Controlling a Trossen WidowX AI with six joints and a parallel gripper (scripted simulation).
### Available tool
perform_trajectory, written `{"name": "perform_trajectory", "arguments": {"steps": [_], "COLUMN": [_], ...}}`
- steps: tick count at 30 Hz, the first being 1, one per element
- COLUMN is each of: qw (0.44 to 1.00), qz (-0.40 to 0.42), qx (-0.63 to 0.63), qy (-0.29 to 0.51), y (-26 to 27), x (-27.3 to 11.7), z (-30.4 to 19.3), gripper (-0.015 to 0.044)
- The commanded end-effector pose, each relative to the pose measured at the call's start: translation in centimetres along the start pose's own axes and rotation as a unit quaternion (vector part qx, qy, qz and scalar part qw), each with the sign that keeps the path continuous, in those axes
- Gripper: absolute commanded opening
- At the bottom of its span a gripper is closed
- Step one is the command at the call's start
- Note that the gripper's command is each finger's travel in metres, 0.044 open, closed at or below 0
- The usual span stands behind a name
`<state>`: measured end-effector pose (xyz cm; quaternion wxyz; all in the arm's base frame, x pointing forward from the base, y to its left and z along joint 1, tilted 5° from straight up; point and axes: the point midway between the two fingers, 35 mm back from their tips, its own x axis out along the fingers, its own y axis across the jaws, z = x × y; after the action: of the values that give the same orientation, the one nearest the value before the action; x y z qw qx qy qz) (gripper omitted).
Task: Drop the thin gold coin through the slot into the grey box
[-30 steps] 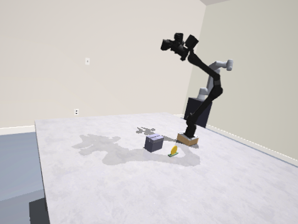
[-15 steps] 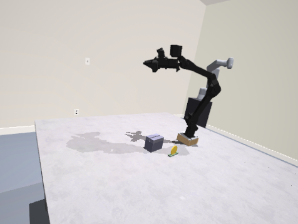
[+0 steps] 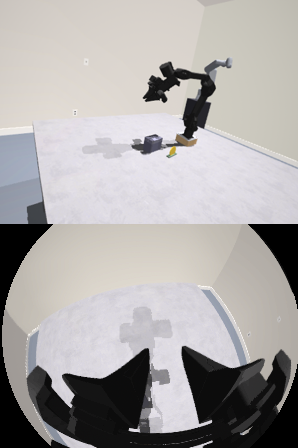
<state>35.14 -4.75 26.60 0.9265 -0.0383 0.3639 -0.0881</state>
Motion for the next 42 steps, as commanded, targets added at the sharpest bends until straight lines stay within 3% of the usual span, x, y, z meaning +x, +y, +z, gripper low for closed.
{"name": "perform_trajectory", "arguments": {"steps": [1, 14, 42], "qw": [0.995, 0.906, 0.904], "qz": [0.059, 0.175, 0.176], "qx": [-0.022, -0.126, -0.127], "qy": [0.08, 0.364, 0.368], "y": [4.4, 14.6, 16.4], "x": [1.0, -2.6, 1.6], "z": [-4.2, -19.4, -23.3], "gripper": [0.0161, 0.0161, 0.0161]}}
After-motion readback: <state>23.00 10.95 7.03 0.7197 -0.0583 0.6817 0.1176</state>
